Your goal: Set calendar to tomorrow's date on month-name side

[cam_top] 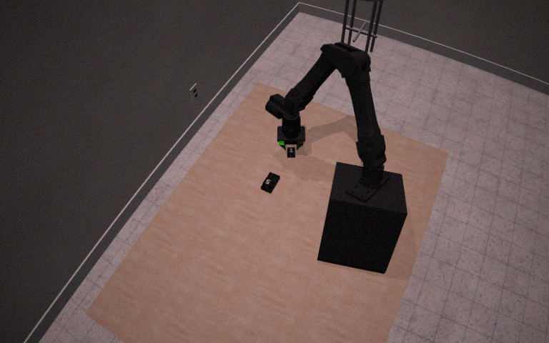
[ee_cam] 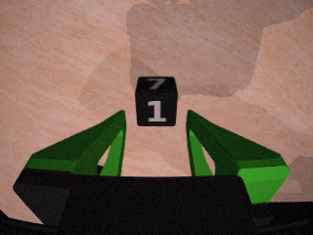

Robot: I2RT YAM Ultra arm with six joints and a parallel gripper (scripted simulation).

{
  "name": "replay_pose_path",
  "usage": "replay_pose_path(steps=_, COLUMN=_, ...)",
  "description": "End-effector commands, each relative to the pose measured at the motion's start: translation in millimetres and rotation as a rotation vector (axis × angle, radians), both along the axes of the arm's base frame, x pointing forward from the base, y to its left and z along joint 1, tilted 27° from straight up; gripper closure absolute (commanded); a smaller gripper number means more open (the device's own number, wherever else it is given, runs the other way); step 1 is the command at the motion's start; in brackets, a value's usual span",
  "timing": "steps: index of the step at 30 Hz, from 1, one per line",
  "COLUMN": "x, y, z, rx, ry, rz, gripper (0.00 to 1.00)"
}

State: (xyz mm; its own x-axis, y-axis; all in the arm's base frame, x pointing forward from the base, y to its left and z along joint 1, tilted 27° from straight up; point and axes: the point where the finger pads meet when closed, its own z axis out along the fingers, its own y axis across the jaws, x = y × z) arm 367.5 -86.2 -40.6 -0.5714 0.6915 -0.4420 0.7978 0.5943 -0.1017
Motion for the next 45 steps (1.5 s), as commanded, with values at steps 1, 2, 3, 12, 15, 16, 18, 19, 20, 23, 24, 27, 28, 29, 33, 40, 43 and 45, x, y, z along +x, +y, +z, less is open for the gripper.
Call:
replay_pose_path(steps=1, x=2.1, y=1.0, z=2.6, rx=-0.001, ry=-0.008, rz=0.004, gripper=0.55)
replay_pose_path(steps=2, x=2.1, y=1.0, z=2.6, rx=-0.001, ry=-0.008, rz=0.004, gripper=0.55)
replay_pose_path(steps=3, x=2.1, y=1.0, z=2.6, rx=-0.001, ry=-0.008, rz=0.004, gripper=0.55)
replay_pose_path(steps=12, x=2.1, y=1.0, z=2.6, rx=-0.001, ry=-0.008, rz=0.004, gripper=0.55)
replay_pose_path(steps=15, x=2.1, y=1.0, z=2.6, rx=-0.001, ry=-0.008, rz=0.004, gripper=0.55)
replay_pose_path(steps=16, x=2.1, y=1.0, z=2.6, rx=-0.001, ry=-0.008, rz=0.004, gripper=0.55)
replay_pose_path(steps=18, x=2.1, y=1.0, z=2.6, rx=-0.001, ry=-0.008, rz=0.004, gripper=0.55)
replay_pose_path(steps=19, x=2.1, y=0.9, z=2.5, rx=-0.001, ry=-0.008, rz=0.004, gripper=0.55)
replay_pose_path(steps=20, x=2.1, y=0.9, z=2.4, rx=-0.001, ry=-0.008, rz=0.004, gripper=0.55)
replay_pose_path(steps=23, x=2.4, y=0.3, z=1.1, rx=-0.001, ry=-0.008, rz=0.004, gripper=0.55)
replay_pose_path(steps=24, x=2.6, y=-0.1, z=0.3, rx=-0.001, ry=-0.008, rz=0.004, gripper=0.55)
replay_pose_path(steps=27, x=3.3, y=-1.5, z=-2.8, rx=-0.001, ry=-0.008, rz=0.004, gripper=0.55)
replay_pose_path(steps=28, x=3.3, y=-1.5, z=-2.8, rx=-0.001, ry=-0.008, rz=0.004, gripper=0.55)
replay_pose_path(steps=29, x=3.3, y=-1.5, z=-2.8, rx=-0.001, ry=-0.008, rz=0.004, gripper=0.55)
replay_pose_path(steps=33, x=4.5, y=-4.2, z=-8.6, rx=-0.001, ry=-0.008, rz=0.004, gripper=0.55)
replay_pose_path(steps=40, x=6.7, y=-8.7, z=-18.4, rx=-0.001, ry=-0.008, rz=0.004, gripper=0.55)
replay_pose_path(steps=43, x=7.3, y=-9.9, z=-21.0, rx=-0.001, ry=-0.008, rz=0.004, gripper=0.55)
replay_pose_path(steps=45, x=7.4, y=-10.2, z=-21.5, rx=-0.001, ry=-0.008, rz=0.004, gripper=0.55)
